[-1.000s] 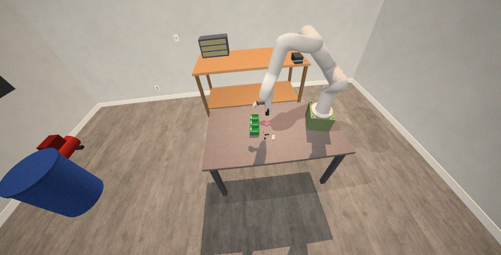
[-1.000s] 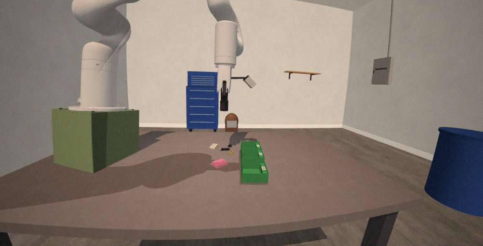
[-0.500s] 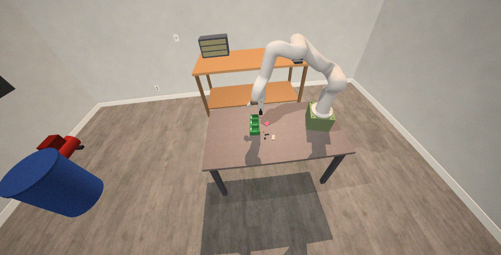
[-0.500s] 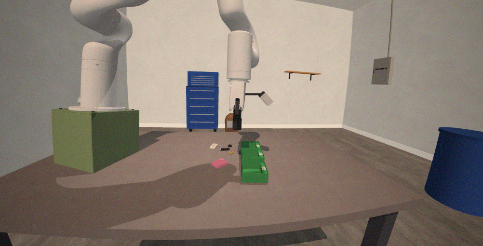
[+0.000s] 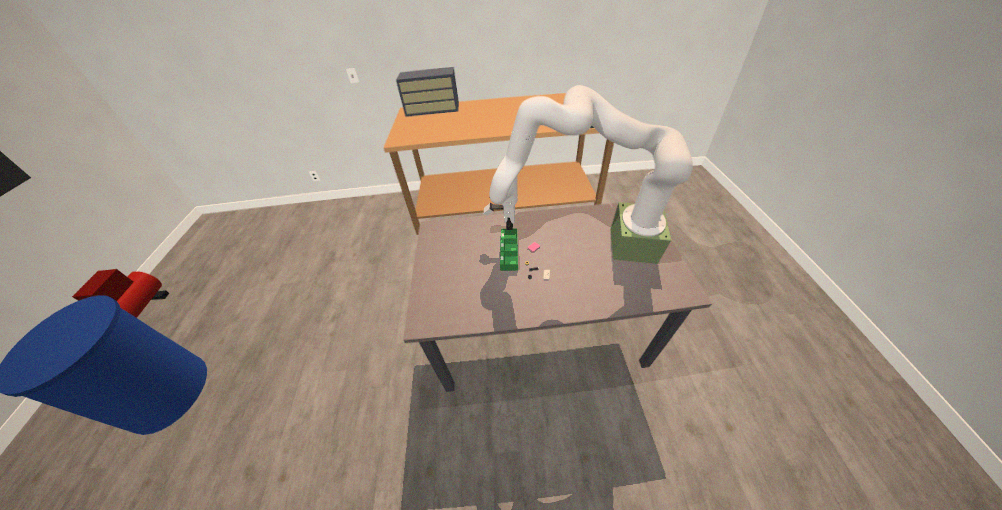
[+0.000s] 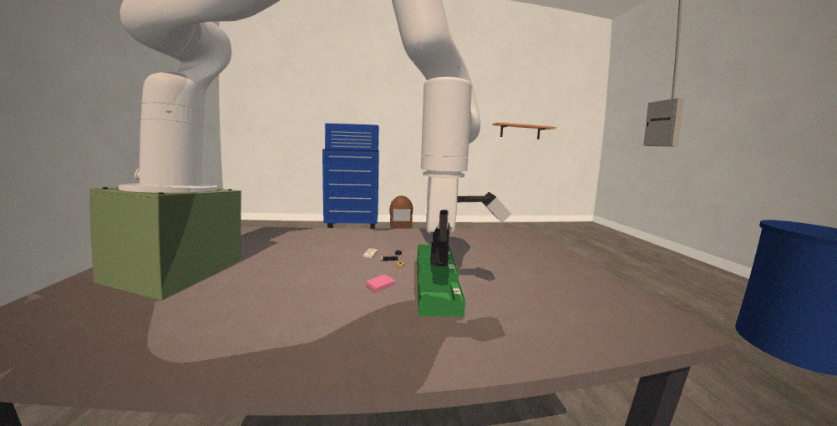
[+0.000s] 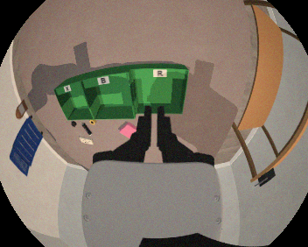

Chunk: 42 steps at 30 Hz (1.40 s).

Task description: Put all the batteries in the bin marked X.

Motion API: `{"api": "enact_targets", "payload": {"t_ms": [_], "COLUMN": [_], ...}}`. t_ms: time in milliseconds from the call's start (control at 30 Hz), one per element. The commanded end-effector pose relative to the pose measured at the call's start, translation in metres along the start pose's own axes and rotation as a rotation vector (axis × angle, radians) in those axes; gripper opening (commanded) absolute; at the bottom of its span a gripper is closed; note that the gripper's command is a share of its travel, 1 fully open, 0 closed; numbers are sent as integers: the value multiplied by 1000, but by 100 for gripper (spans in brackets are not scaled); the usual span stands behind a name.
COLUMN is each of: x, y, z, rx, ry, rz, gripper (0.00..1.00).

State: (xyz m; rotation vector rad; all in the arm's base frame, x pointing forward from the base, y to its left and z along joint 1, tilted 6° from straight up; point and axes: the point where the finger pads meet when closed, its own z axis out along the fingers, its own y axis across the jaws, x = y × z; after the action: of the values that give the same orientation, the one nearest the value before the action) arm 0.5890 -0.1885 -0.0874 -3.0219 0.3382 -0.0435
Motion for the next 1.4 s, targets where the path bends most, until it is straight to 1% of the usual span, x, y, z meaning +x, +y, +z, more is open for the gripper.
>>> {"api": "enact_targets", "payload": {"t_ms": [0, 167, 667, 733, 933, 1367], "x": [8, 8, 8, 8, 8, 8], "y": [5, 5, 5, 5, 5, 5], "z": [5, 8, 48, 48, 64, 64], "rx": [-1, -1, -1, -1, -1, -1], "ry": [-2, -2, -2, -2, -2, -2], "rz": [-1, -1, -1, -1, -1, -1], "gripper": [7, 7, 7, 7, 7, 7]}}
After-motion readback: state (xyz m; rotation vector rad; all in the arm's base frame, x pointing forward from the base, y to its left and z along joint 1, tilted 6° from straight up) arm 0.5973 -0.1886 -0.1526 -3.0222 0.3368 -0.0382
